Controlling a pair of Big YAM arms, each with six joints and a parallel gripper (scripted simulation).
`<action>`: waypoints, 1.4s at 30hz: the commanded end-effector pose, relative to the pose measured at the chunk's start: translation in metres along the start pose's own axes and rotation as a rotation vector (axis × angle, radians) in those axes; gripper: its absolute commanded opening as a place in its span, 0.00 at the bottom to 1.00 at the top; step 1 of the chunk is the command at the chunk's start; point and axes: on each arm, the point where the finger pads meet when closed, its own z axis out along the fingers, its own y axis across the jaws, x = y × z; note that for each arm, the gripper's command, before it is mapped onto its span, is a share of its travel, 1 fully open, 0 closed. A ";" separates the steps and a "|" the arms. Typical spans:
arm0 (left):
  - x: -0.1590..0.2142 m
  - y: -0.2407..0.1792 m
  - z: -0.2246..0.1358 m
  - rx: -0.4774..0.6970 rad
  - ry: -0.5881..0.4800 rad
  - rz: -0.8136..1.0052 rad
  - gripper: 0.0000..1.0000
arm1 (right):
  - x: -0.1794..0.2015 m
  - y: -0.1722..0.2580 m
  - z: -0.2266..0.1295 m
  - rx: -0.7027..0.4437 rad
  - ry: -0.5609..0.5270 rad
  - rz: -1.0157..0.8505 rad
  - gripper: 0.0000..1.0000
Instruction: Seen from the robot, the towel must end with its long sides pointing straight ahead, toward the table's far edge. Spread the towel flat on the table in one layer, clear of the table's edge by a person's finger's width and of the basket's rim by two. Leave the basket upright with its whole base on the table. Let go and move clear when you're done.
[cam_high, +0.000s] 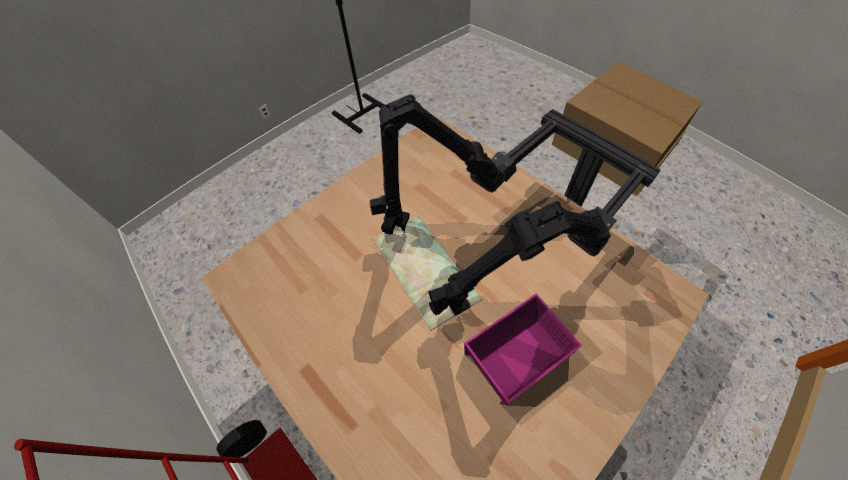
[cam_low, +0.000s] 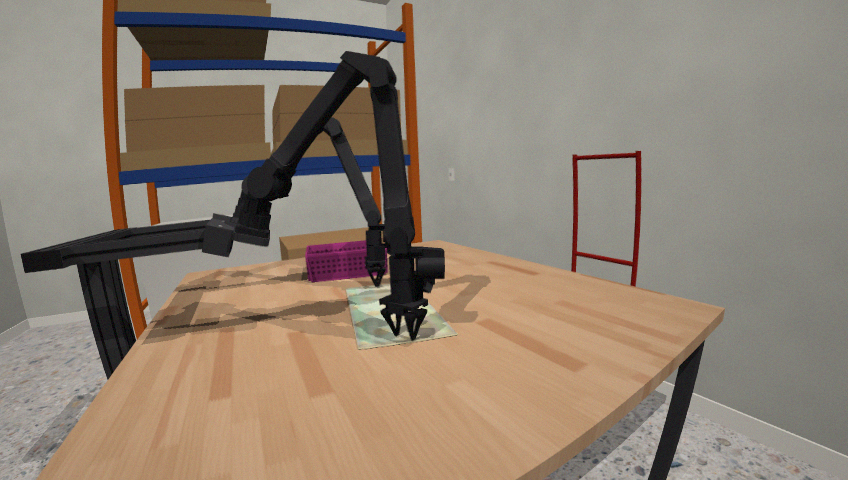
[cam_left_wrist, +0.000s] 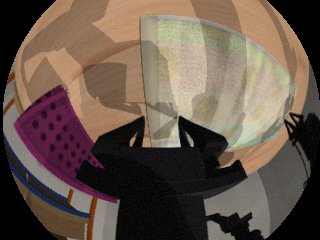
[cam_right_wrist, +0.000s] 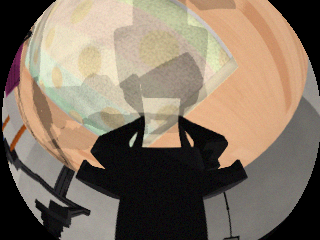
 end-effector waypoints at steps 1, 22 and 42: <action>-0.018 0.004 0.004 0.004 -0.021 -0.032 0.52 | -0.003 -0.009 0.006 0.017 -0.007 -0.008 0.52; -0.023 0.004 0.023 0.005 -0.027 -0.033 0.52 | -0.004 -0.007 0.018 0.015 -0.007 -0.004 0.44; -0.021 0.007 0.015 0.004 -0.033 -0.035 0.03 | -0.002 -0.001 0.018 0.010 -0.004 -0.003 0.01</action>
